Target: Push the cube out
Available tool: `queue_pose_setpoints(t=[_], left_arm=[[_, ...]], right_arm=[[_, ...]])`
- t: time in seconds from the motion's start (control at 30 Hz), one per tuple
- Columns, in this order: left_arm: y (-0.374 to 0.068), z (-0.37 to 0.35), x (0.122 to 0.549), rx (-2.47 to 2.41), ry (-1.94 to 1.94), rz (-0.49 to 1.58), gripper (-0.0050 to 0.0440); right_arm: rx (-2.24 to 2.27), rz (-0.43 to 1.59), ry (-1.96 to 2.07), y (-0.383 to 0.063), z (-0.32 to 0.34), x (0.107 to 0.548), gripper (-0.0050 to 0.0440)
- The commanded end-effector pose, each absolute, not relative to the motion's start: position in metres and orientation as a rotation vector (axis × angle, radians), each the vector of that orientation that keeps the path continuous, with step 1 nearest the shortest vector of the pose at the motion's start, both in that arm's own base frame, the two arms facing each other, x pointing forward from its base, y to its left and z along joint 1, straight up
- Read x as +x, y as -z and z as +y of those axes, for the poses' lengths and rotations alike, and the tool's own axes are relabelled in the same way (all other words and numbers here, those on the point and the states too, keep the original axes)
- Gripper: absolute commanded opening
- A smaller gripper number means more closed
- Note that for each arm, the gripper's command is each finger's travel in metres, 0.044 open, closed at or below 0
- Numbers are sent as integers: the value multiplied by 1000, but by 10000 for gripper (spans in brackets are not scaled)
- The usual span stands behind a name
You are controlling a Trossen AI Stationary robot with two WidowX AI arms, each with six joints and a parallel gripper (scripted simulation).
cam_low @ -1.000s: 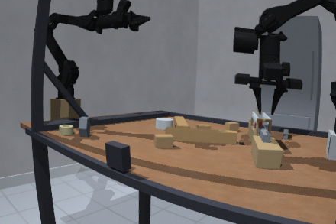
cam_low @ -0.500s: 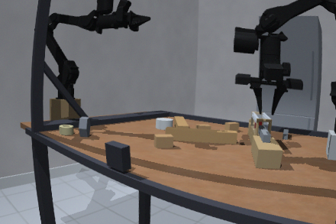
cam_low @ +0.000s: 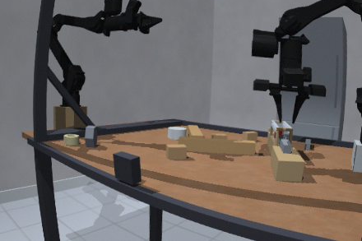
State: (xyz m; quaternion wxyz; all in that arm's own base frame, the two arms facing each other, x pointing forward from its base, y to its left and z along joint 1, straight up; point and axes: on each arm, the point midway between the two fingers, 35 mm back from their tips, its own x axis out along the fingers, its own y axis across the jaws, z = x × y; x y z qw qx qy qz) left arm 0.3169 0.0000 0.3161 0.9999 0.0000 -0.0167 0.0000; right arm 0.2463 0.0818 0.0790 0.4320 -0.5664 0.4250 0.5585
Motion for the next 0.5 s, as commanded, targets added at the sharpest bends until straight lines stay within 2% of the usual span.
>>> queue_pose_setpoints(t=[0.0,0.17,0.47], left_arm=[[-323,0,316,0,0,-50,0],[-323,0,316,0,0,-50,0],[-323,0,316,0,0,-50,0]], right_arm=[[-1313,1125,-1258,-89,68,258,150],[-1061,1279,-1019,-95,41,268,150],[-745,1420,-718,-102,4,278,150]])
